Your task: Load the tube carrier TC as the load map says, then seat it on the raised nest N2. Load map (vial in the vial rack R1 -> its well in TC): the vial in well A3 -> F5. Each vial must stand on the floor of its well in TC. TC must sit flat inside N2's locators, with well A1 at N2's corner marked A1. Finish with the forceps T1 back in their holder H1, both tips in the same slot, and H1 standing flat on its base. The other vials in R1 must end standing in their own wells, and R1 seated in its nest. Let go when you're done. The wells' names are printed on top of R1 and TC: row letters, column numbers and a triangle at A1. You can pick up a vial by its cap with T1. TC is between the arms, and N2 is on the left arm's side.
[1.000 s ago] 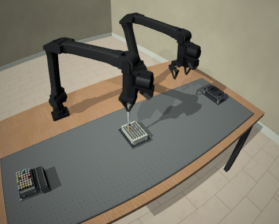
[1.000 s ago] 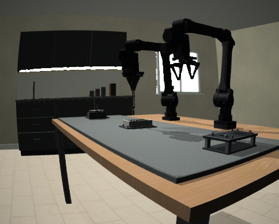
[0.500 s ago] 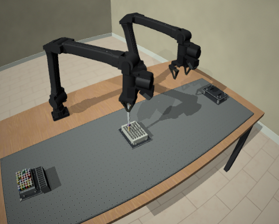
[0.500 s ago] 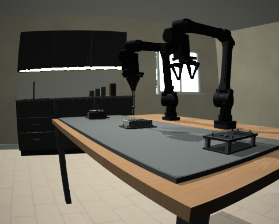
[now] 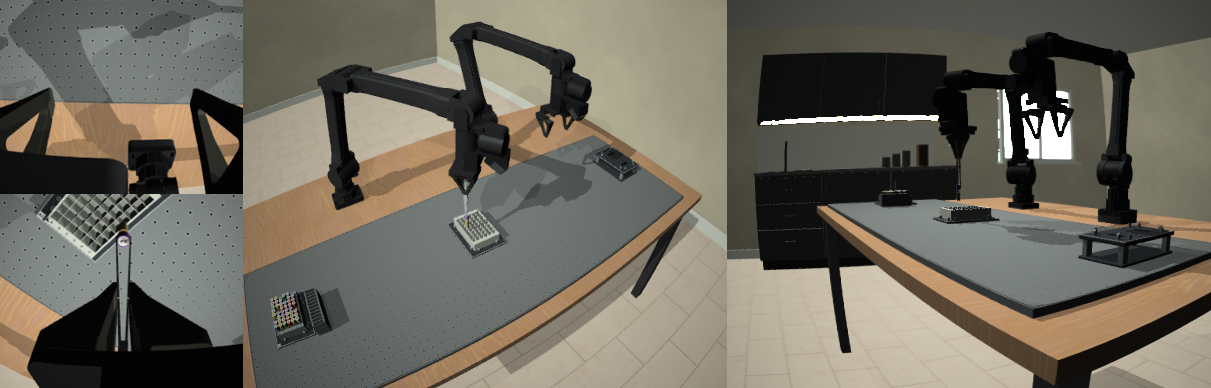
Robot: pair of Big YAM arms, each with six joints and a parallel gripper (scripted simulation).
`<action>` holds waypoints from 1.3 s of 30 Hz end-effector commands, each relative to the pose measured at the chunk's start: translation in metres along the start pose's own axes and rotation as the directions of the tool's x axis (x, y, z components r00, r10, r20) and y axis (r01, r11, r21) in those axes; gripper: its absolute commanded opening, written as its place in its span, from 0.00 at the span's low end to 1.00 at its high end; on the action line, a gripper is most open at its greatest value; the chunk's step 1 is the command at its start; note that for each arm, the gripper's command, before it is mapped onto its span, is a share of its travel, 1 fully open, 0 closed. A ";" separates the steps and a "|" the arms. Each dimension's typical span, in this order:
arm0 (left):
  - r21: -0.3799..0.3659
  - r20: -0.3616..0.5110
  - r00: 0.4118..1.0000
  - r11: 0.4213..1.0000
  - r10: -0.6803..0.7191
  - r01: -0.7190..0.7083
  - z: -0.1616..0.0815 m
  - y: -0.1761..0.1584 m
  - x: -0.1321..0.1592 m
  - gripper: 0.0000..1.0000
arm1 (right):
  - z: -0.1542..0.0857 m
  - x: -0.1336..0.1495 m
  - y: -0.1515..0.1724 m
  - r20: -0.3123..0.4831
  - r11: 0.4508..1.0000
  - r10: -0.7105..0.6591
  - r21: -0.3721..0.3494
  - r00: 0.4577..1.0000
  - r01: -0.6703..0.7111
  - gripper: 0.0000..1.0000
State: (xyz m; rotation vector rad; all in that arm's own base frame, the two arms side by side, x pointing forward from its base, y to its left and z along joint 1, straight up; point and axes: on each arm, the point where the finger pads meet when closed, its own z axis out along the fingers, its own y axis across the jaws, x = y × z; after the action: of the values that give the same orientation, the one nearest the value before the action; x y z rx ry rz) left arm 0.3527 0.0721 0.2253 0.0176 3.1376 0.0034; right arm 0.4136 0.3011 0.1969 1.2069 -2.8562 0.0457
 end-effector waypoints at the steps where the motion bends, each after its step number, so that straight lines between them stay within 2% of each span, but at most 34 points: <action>1: -0.006 0.031 0.999 1.000 0.015 -0.015 -0.014 0.000 -0.008 1.00 | 0.007 -0.002 -0.004 0.000 1.000 0.017 0.003 1.000 -0.017 0.09; 39: -0.006 0.031 0.999 1.000 0.015 -0.015 -0.014 0.000 -0.008 1.00 | 0.014 -0.002 -0.004 0.003 1.000 0.017 0.003 1.000 -0.017 0.09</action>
State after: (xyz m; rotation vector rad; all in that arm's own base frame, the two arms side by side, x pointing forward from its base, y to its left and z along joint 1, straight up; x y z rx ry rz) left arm 0.3527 0.0721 0.2253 0.0176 3.1376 0.0034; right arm 0.4134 0.3010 0.1896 1.2082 -2.8594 0.0444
